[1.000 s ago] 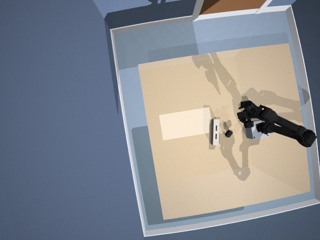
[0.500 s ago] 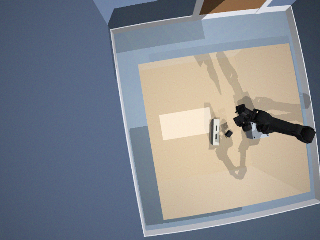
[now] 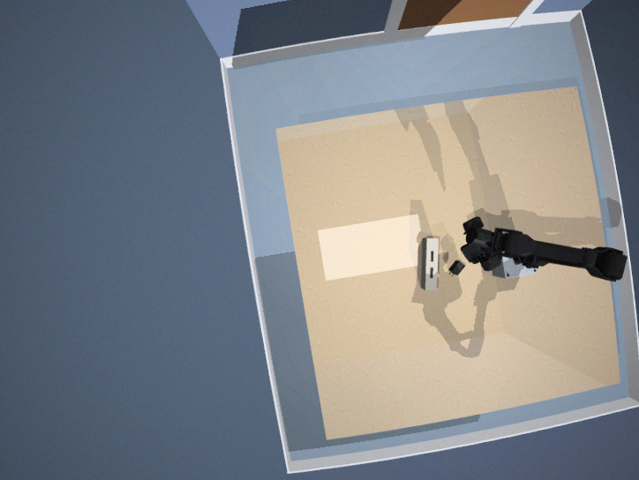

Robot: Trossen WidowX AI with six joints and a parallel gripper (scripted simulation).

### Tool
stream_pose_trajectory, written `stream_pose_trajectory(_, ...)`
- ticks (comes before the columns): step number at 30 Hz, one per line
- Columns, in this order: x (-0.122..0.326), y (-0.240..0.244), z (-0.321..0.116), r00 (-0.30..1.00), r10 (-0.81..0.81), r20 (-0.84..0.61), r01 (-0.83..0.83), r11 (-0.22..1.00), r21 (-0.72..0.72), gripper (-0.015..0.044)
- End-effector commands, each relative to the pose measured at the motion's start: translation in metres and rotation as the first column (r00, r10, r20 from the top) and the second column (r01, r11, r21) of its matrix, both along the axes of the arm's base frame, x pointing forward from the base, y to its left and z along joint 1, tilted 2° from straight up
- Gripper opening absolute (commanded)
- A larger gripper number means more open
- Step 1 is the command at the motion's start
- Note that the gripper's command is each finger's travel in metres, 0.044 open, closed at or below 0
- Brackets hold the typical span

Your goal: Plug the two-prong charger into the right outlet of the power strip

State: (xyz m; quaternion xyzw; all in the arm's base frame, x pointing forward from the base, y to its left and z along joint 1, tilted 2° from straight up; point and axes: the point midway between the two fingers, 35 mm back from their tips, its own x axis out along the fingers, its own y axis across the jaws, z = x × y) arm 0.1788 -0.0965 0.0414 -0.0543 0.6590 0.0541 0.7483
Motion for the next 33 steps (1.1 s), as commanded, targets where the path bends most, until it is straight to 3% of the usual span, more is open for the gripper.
stream_pose_trajectory(1, 0.007, 0.006, -0.003, 0.999, 0.037, -0.022, -0.037, 0.999, -0.003, 0.0440)
stream_pose_trajectory(33, 0.045, 0.069, -0.016, 0.927, 0.351, -0.128, -0.359, 0.933, -0.039, 0.0440)
